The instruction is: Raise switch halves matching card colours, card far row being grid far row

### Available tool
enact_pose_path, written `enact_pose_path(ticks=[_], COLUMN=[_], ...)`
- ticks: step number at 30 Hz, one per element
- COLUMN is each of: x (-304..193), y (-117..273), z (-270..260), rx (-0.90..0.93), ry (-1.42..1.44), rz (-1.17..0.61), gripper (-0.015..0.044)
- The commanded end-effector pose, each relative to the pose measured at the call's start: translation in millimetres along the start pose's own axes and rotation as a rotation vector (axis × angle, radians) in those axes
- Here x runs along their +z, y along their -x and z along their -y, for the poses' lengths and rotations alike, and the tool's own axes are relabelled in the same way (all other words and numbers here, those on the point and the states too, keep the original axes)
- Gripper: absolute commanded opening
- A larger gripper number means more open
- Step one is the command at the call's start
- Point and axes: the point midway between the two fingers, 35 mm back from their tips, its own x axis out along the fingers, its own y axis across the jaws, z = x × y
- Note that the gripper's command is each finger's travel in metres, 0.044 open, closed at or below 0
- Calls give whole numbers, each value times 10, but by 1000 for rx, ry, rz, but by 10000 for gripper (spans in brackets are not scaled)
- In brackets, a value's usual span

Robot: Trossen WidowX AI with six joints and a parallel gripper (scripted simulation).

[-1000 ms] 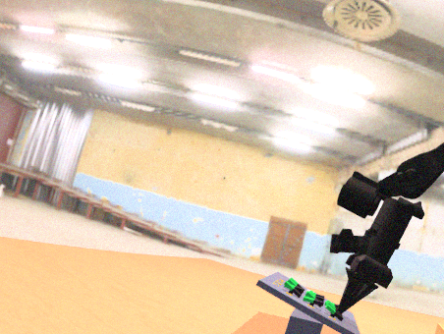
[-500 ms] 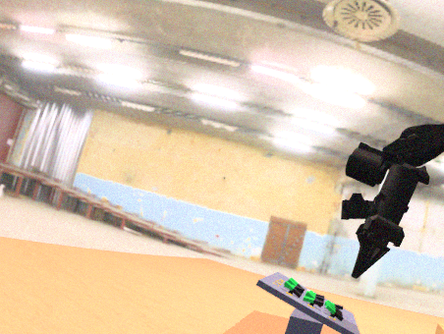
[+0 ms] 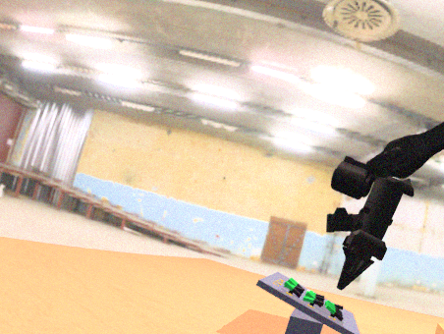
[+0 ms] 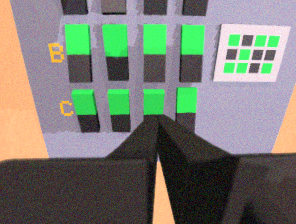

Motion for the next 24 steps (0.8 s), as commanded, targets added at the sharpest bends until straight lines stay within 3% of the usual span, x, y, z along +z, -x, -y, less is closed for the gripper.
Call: enact_pose_path(ticks=[1, 24], x=[-6, -1], y=[-105, -259], z=[4, 5], rx=[-3, -3], ry=[-3, -3], rz=[-4, -3], gripper=[0, 0])
